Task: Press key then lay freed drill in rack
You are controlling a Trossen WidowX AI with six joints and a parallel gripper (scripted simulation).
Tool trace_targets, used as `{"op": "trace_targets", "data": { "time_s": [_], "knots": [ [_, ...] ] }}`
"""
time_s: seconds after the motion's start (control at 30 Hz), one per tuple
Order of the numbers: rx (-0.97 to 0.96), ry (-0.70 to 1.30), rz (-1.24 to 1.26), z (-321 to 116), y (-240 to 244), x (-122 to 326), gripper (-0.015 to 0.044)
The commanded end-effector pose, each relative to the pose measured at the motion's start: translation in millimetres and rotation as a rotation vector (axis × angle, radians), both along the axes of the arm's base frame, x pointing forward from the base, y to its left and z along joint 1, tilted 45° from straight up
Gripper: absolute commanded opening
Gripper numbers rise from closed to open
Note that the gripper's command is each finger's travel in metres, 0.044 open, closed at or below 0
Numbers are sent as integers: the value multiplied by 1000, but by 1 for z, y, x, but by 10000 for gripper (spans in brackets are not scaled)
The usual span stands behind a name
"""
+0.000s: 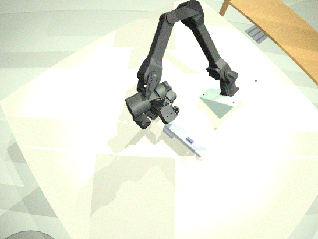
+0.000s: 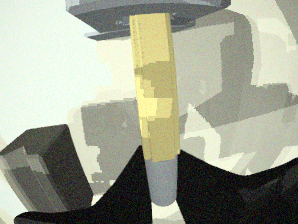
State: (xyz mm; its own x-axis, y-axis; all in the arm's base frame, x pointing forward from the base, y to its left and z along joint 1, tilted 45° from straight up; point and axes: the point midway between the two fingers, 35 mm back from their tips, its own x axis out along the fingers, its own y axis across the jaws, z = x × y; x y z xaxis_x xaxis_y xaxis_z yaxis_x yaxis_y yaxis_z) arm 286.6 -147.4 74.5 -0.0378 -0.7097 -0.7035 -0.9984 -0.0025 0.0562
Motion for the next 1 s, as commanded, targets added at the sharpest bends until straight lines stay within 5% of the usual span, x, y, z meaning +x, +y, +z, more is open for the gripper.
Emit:
{"op": "trace_targets", "data": {
  "time_s": [0.0,0.47,0.97],
  "knots": [
    [0,1,1,-1,1,0,79],
    [-2,3,3,-4,3,0,440],
    [-2,3,3,-11,7,0,440]
  ]
}}
